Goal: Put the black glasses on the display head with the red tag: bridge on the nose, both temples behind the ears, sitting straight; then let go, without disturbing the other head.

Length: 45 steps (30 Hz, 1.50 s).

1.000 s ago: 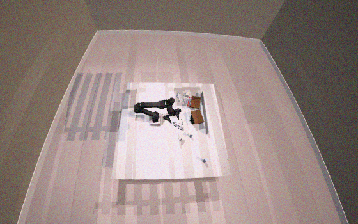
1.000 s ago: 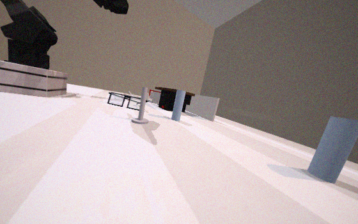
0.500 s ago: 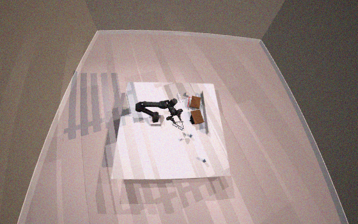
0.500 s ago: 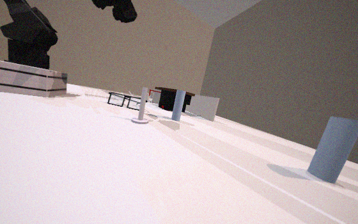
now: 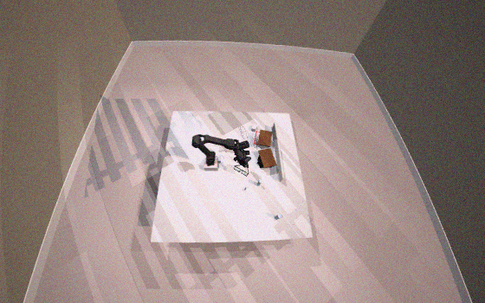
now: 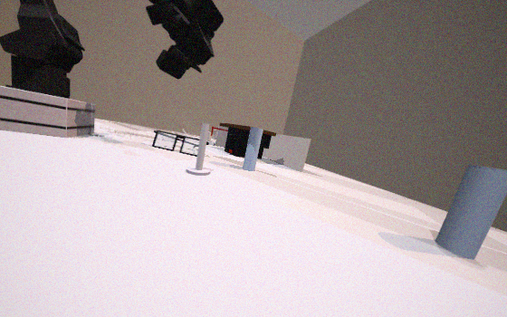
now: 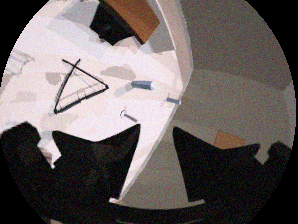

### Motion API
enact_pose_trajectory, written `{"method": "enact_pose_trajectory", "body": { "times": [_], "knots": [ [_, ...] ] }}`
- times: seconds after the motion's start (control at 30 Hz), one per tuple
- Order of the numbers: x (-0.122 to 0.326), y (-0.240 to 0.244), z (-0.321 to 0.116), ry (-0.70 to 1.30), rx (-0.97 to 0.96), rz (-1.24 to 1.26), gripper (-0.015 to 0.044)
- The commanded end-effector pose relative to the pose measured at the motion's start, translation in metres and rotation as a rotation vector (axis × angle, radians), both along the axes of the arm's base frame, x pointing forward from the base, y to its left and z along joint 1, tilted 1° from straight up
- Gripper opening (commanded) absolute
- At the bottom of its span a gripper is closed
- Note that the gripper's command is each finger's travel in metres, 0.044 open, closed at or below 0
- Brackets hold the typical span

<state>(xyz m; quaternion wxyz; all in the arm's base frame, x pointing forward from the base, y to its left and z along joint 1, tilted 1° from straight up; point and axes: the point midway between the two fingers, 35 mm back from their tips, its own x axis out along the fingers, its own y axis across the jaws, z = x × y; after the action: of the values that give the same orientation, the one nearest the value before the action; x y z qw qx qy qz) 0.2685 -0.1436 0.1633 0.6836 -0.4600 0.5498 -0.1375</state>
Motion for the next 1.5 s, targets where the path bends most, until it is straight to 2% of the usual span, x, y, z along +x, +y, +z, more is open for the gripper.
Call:
{"method": "enact_pose_trajectory", "body": {
  "times": [0.0, 0.23, 0.33, 0.8, 0.9, 1.47],
  "knots": [
    [-0.003, 0.029, -0.077, -0.139, 0.567, -0.454, 0.0200],
    [-0.020, 0.061, -0.121, -0.159, 0.904, -1.022, 0.0200],
    [-0.029, 0.058, -0.127, -0.154, 0.952, -1.161, 0.0200],
    [-0.029, 0.060, -0.127, -0.154, 0.953, -1.161, 0.0200],
    [-0.029, 0.060, -0.127, -0.154, 0.953, -1.161, 0.0121],
    [-0.029, 0.059, -0.140, -0.154, 0.953, -1.161, 0.0120]
  ]
}}
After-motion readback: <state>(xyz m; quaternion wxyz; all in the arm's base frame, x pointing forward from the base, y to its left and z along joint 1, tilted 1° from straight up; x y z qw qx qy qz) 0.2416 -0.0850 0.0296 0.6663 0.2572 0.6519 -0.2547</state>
